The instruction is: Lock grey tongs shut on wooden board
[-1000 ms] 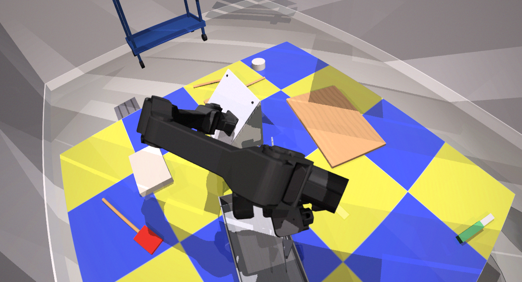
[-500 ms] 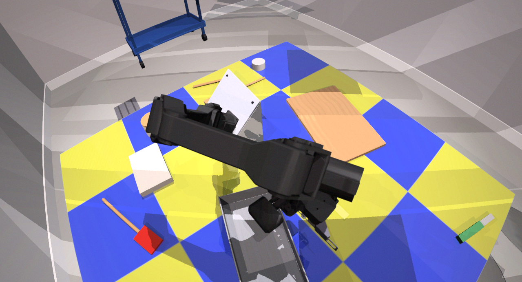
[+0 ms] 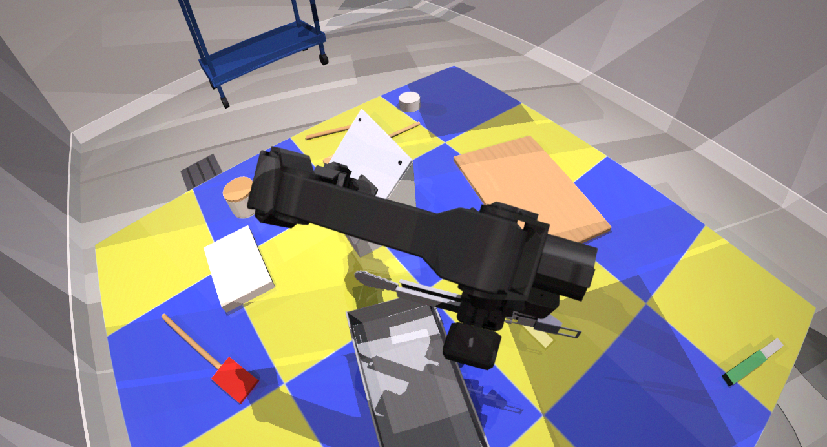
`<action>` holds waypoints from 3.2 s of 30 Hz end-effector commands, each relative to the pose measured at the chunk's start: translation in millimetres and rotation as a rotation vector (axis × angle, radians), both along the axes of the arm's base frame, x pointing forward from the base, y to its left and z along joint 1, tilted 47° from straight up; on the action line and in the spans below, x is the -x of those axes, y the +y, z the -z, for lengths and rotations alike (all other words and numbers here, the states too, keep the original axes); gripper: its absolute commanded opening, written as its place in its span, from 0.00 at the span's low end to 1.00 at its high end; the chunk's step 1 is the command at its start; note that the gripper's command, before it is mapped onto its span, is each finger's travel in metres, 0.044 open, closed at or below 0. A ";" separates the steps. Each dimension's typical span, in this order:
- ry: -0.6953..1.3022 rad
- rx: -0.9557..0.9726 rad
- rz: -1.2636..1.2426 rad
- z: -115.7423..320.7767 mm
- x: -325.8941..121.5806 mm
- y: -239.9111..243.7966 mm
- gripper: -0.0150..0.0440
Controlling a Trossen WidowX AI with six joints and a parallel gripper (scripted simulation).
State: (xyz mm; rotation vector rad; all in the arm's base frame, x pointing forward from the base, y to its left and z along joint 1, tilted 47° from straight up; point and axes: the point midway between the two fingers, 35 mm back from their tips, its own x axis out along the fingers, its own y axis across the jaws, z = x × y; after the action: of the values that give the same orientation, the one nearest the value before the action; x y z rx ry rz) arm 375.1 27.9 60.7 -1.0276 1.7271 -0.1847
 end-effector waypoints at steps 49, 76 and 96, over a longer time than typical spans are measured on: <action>1.407 -0.125 -1.413 75.2 2.0 75.8 0.00; 2.145 -0.188 -2.129 115.5 14.0 109.0 0.00; 2.103 -0.134 -2.128 155.0 51.4 170.8 0.00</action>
State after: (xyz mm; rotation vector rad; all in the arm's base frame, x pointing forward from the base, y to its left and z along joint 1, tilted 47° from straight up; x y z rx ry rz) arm 337.8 175.7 -82.7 1.4141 -0.2951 -1.8026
